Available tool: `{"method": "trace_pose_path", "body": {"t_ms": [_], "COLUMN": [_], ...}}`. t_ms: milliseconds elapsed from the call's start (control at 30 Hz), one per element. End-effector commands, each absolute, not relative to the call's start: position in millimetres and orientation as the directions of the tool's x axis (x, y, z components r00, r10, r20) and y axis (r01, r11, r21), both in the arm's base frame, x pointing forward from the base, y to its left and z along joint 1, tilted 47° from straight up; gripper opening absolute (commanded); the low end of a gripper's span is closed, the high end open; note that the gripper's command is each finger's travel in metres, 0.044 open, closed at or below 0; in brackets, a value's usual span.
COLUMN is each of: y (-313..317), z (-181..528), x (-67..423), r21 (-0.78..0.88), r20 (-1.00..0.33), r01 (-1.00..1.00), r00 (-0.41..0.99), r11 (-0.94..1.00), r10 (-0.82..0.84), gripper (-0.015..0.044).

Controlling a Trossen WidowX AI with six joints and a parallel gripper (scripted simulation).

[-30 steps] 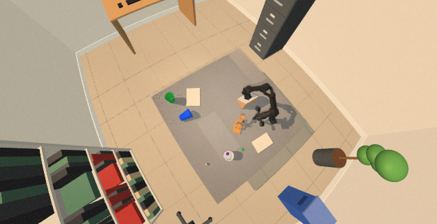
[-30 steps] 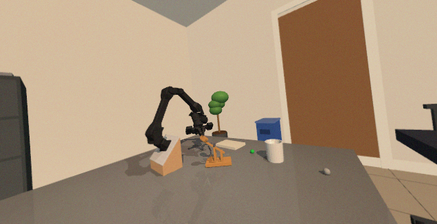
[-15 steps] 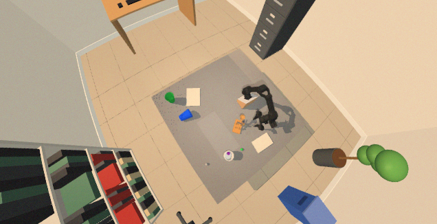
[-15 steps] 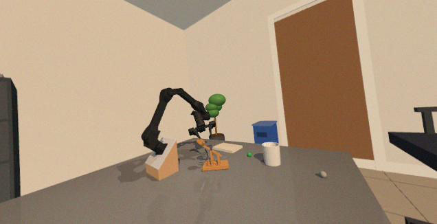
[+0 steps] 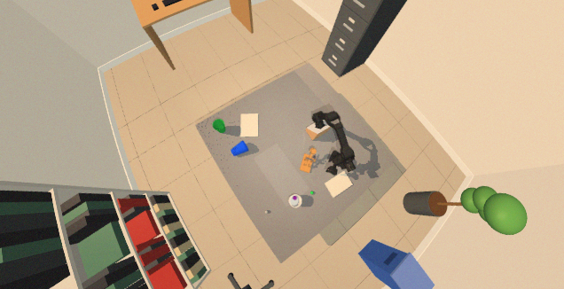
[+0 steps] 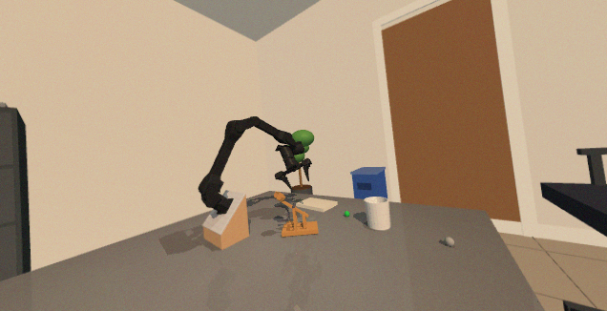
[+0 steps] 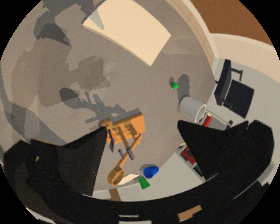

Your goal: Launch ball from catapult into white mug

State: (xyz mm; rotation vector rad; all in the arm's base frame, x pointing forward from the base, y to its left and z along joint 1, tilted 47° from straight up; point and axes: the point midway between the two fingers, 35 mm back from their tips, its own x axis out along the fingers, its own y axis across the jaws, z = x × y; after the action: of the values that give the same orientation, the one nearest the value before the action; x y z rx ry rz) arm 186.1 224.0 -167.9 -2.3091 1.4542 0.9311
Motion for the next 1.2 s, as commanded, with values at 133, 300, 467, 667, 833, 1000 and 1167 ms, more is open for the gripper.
{"method": "trace_pose_path", "body": {"t_ms": [133,300,467,667,833,1000,1167], "y": [244.2,252.1,261.8,269.6,272.4,272.6,271.1], "z": [-164.9,-160.6,-156.6,-148.8,-140.0,-129.4,-117.1], "x": [221.1,245.4,274.8,312.3,344.3,377.5,414.5], "r21": [-0.050,-0.140,-0.239,-0.342,-0.408,-0.460,-0.498], "r20": [-0.717,-0.759,-0.793,-0.825,-0.843,-0.855,-0.860], "r01": [-0.947,-0.970,-0.968,-0.937,-0.888,-0.820,-0.728], "r00": [0.255,0.234,0.241,0.258,0.279,0.307,0.343], "r11": [-0.318,-0.199,-0.078,0.079,0.210,0.339,0.472], "r10": [-0.649,-0.608,-0.560,-0.503,-0.459,-0.418,-0.378], "gripper": [0.0440,0.0440,0.0440,0.0440,0.0440,0.0440,0.0440]}}
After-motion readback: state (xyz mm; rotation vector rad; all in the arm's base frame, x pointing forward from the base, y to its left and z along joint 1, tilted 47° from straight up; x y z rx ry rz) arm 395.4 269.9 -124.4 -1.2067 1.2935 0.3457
